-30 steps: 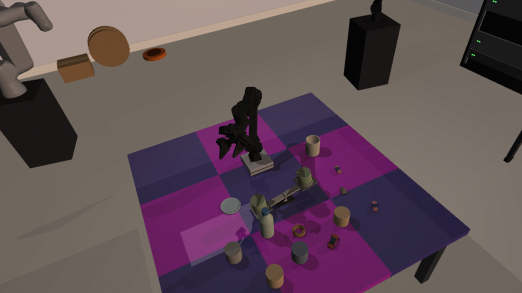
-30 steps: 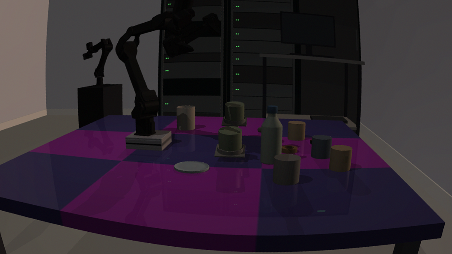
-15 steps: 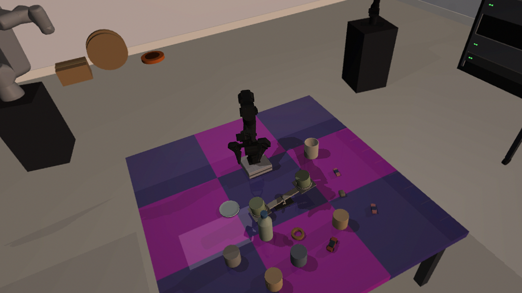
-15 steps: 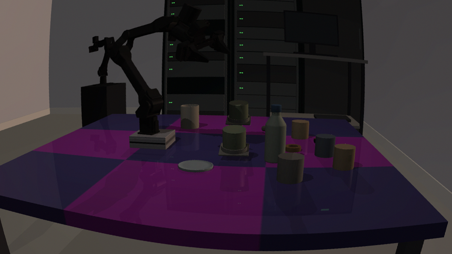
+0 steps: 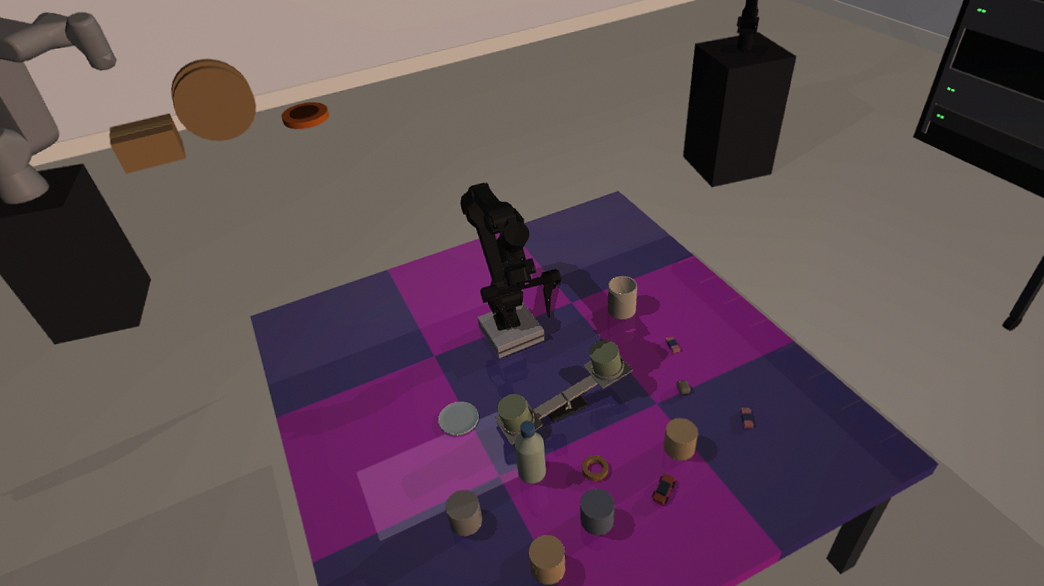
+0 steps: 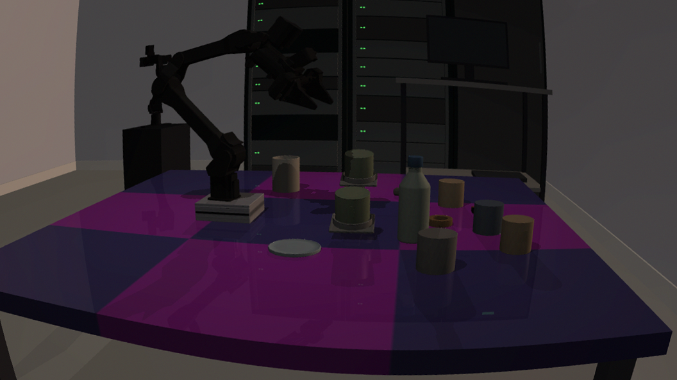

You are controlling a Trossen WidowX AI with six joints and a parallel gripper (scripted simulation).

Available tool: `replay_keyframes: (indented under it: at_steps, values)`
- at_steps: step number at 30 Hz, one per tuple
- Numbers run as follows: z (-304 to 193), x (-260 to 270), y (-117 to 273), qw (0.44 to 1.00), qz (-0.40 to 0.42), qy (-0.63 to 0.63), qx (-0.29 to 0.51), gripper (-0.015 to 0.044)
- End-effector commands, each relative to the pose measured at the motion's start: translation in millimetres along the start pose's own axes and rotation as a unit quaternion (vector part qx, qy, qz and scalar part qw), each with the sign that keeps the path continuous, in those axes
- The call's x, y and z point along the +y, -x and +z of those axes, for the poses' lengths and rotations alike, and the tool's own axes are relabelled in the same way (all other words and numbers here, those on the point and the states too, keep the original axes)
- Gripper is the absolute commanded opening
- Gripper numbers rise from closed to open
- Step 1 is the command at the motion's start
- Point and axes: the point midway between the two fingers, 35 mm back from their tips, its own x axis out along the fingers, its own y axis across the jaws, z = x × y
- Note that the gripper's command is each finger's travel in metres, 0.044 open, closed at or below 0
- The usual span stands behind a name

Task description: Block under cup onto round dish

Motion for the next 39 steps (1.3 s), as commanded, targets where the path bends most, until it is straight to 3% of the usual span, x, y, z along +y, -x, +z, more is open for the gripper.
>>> replay_keyframes:
  at_steps: [1, 7, 13, 26, 39]
  values:
    - [-16, 12, 4, 0.998, 0.03, 0.047, 0.02, 0.044]
    - [-43, 28, 11, 0.989, 0.075, 0.12, 0.053, 0.044]
    - [-42, 28, 10, 0.989, 0.073, 0.115, 0.058, 0.044]
    - [-21, 14, -25, 0.987, 0.007, -0.053, 0.15, 0.044]
    - [-6, -8, -67, 0.943, -0.081, -0.23, 0.227, 0.044]
